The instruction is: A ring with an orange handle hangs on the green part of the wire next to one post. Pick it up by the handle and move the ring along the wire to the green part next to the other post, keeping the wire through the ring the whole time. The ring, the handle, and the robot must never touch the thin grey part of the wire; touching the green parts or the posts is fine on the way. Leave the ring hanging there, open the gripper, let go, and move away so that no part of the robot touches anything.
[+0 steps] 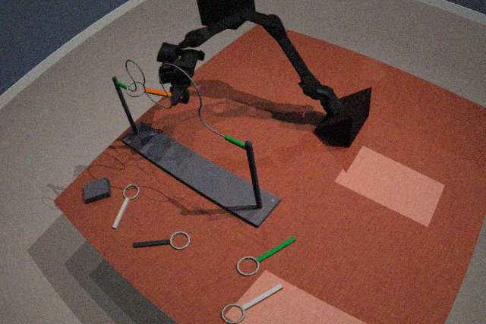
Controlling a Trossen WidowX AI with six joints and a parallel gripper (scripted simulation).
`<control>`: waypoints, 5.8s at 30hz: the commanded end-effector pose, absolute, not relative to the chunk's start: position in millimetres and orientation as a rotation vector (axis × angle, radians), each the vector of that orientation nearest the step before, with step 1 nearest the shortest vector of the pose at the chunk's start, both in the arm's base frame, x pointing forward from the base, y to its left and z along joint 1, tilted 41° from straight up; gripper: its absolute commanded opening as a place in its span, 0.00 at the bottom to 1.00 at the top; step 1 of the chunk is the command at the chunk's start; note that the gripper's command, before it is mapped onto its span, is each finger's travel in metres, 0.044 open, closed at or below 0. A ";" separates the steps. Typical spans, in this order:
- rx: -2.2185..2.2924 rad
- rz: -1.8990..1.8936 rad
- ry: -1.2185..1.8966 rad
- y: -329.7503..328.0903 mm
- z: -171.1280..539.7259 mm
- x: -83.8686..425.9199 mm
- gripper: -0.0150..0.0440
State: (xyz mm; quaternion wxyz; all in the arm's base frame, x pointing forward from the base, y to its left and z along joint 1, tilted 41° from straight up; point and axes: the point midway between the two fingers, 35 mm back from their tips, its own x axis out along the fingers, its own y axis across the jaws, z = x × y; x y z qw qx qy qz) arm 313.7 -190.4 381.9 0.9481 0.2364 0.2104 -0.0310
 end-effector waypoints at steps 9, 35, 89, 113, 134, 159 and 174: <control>0.660 -0.002 0.400 -163.2 398.7 317.1 0.00; 0.957 0.082 0.356 -130.8 432.7 321.8 0.00; 1.155 0.127 0.336 -109.3 488.4 323.6 0.00; 0.786 -0.002 0.402 -123.1 467.9 321.9 0.00; 0.362 -0.146 0.454 -148.0 451.5 318.0 0.00; -0.193 -0.325 0.488 -186.1 448.4 311.2 0.00; -0.531 -0.427 0.489 -207.6 457.0 307.0 0.00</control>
